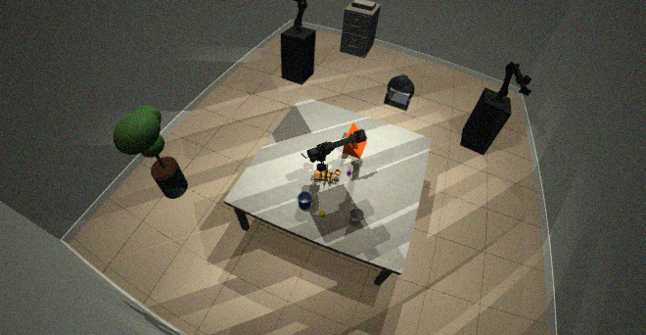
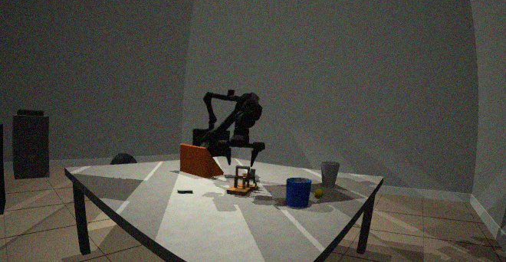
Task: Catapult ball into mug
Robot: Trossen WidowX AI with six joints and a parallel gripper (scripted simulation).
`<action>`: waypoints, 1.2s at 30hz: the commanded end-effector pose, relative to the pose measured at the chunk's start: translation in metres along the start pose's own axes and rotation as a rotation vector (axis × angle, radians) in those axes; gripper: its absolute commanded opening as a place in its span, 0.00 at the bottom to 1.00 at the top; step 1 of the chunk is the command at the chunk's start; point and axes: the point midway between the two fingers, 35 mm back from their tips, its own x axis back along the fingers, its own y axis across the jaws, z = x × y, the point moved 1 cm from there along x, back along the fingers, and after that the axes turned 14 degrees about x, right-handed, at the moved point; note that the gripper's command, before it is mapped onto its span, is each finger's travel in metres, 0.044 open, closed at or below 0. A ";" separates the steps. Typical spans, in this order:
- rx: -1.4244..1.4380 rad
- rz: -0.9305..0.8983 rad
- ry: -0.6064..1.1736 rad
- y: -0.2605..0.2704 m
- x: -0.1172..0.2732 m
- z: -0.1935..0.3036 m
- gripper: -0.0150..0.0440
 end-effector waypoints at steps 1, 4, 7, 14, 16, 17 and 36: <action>-0.009 0.005 0.027 0.000 -0.032 0.006 1.00; -0.009 0.005 0.027 0.000 -0.032 0.006 1.00; -0.009 0.005 0.027 0.000 -0.034 0.006 1.00; -0.009 0.005 0.027 0.000 -0.046 0.006 1.00; -0.009 0.005 0.027 0.000 -0.049 0.006 1.00; -0.009 0.005 0.027 0.000 -0.051 0.006 1.00; -0.009 0.003 0.029 0.000 -0.082 0.008 1.00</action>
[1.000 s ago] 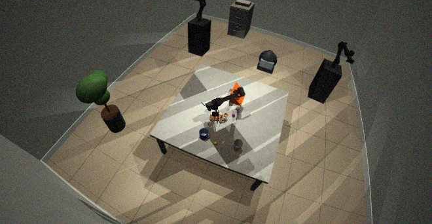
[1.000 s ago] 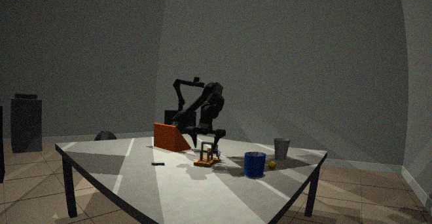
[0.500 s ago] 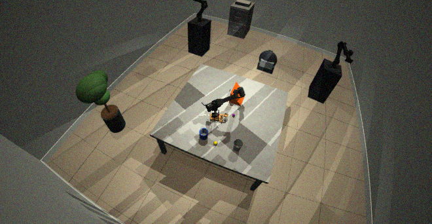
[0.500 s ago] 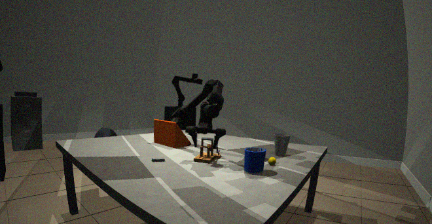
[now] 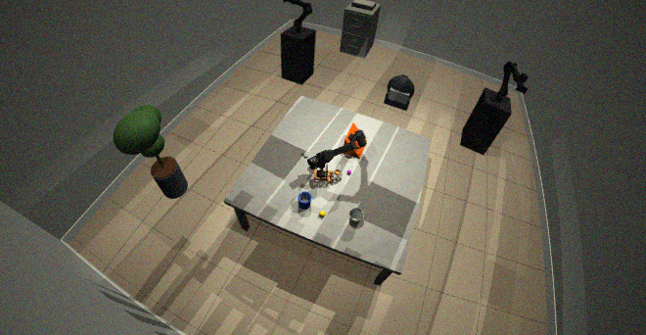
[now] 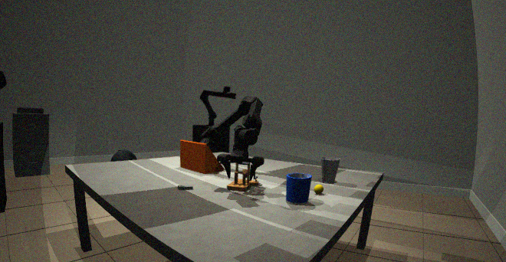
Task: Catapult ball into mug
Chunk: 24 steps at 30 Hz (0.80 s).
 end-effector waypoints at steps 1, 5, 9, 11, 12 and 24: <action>-0.008 -0.004 0.006 -0.001 -0.007 0.001 1.00; 0.000 0.000 0.002 0.000 -0.006 0.001 0.96; 0.000 0.000 0.002 0.000 -0.006 0.001 0.78; 0.000 0.000 0.002 0.000 -0.006 0.001 0.69; 0.000 0.000 0.002 0.000 -0.006 0.001 0.64; -0.001 0.002 0.000 0.000 0.019 -0.001 0.31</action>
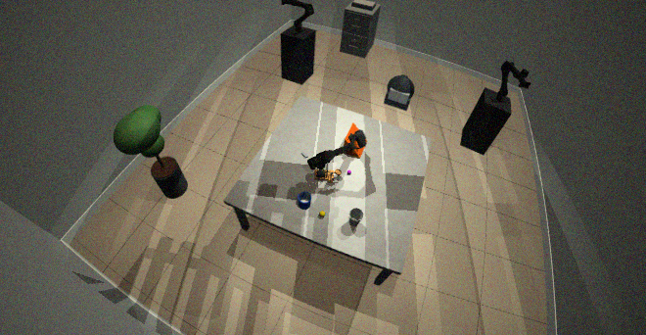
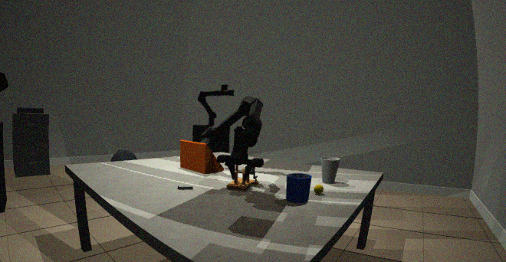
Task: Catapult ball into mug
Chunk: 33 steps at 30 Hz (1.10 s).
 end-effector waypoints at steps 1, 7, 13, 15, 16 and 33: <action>0.000 -0.004 -0.013 0.000 0.037 -0.003 0.26; 0.006 -0.004 -0.013 -0.001 0.048 -0.002 0.25; 0.185 -0.004 -0.012 -0.001 0.048 0.006 0.25; 0.253 -0.004 -0.012 -0.001 0.047 0.009 0.25; 0.287 -0.004 -0.012 -0.001 0.047 0.010 0.25; 0.868 -0.006 -0.011 0.011 0.045 0.036 0.25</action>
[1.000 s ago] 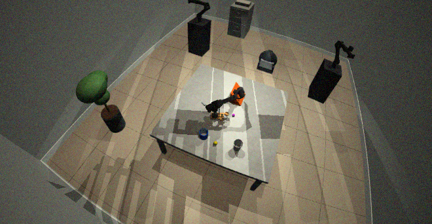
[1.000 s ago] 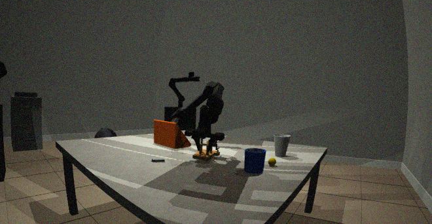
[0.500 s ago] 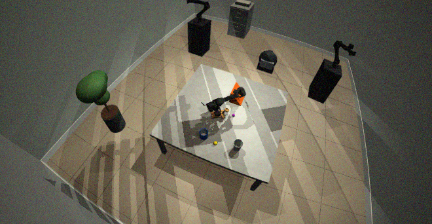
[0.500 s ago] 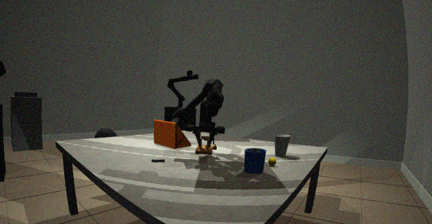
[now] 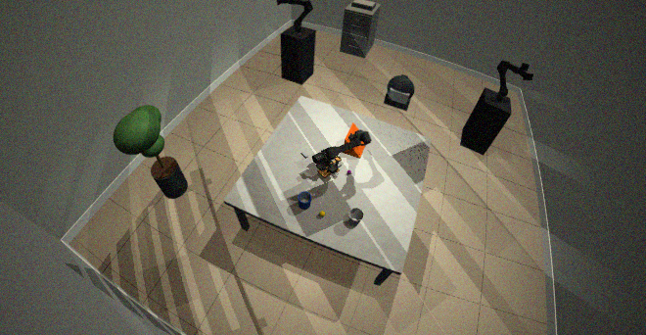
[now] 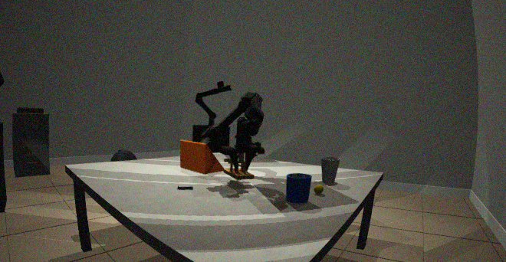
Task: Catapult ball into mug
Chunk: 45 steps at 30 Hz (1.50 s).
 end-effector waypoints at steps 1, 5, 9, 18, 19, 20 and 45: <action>0.136 -0.001 -0.019 0.009 0.006 0.000 0.25; 0.249 -0.002 -0.019 0.021 0.005 0.000 0.25; 0.254 -0.002 -0.019 0.024 0.005 -0.001 0.25; 0.254 -0.002 -0.019 0.024 -0.004 -0.001 0.25; 0.254 -0.002 -0.019 0.024 -0.005 -0.001 0.25; 0.254 -0.002 -0.019 0.024 -0.007 -0.001 0.25; 0.264 0.000 -0.010 0.027 -0.040 -0.001 0.25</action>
